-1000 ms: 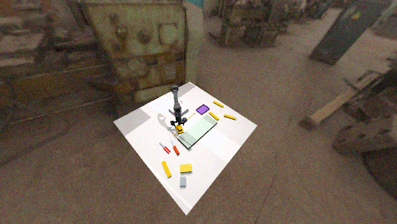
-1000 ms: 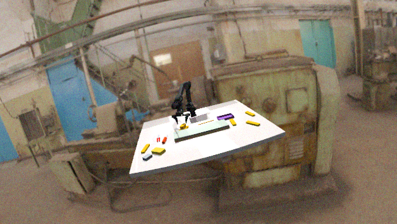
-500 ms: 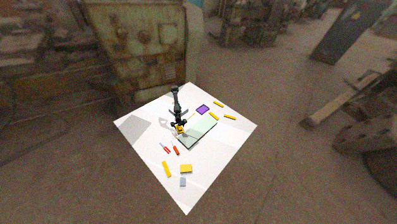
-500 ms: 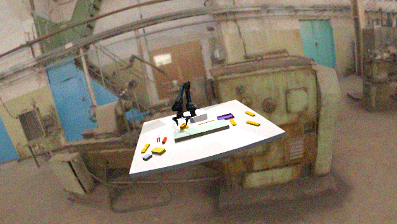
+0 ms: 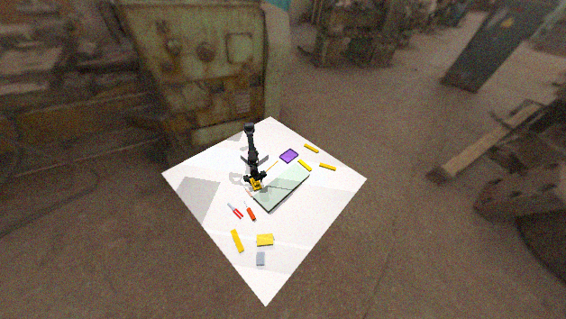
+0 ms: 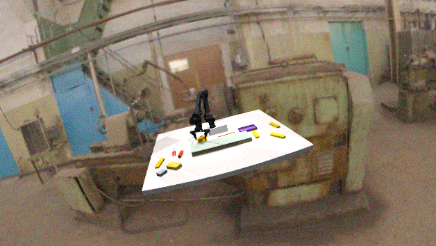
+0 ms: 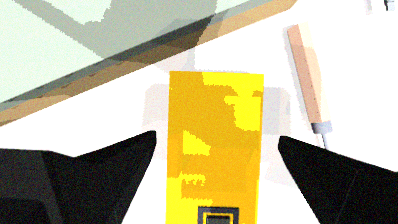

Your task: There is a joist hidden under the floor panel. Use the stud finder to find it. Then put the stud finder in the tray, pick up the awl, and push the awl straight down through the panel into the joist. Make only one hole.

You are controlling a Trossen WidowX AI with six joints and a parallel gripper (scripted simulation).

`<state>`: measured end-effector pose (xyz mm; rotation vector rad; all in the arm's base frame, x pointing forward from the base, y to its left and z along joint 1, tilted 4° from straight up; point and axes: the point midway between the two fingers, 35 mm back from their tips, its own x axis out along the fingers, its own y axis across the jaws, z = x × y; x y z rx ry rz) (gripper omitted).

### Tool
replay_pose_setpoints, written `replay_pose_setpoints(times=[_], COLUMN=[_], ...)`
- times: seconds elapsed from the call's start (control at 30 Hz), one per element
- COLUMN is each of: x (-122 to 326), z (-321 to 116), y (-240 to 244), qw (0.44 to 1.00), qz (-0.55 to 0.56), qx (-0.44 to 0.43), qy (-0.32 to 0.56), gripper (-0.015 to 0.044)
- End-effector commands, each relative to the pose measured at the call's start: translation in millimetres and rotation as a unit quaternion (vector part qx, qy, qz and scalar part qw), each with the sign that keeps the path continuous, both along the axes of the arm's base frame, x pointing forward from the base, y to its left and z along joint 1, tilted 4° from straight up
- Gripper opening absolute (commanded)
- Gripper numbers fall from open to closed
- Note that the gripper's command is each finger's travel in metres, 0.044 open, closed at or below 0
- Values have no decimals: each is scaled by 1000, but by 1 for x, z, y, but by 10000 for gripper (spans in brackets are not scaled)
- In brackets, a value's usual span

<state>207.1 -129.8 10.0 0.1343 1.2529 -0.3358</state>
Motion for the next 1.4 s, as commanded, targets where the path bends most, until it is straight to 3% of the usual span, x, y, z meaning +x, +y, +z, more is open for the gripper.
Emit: replay_pose_setpoints(times=[0.0,0.03,0.9,1.1,1.37], x=[-2,-2,-2,2,4], z=[-4,-4,-4,14,60], y=[2,2,2,1,4], qw=[1000,1000,1000,1000,1000], qz=[2,2,2,2,2], qx=[3,3,3,3,3], qy=[2,2,2,2,1], gripper=[361,335,162,4,0])
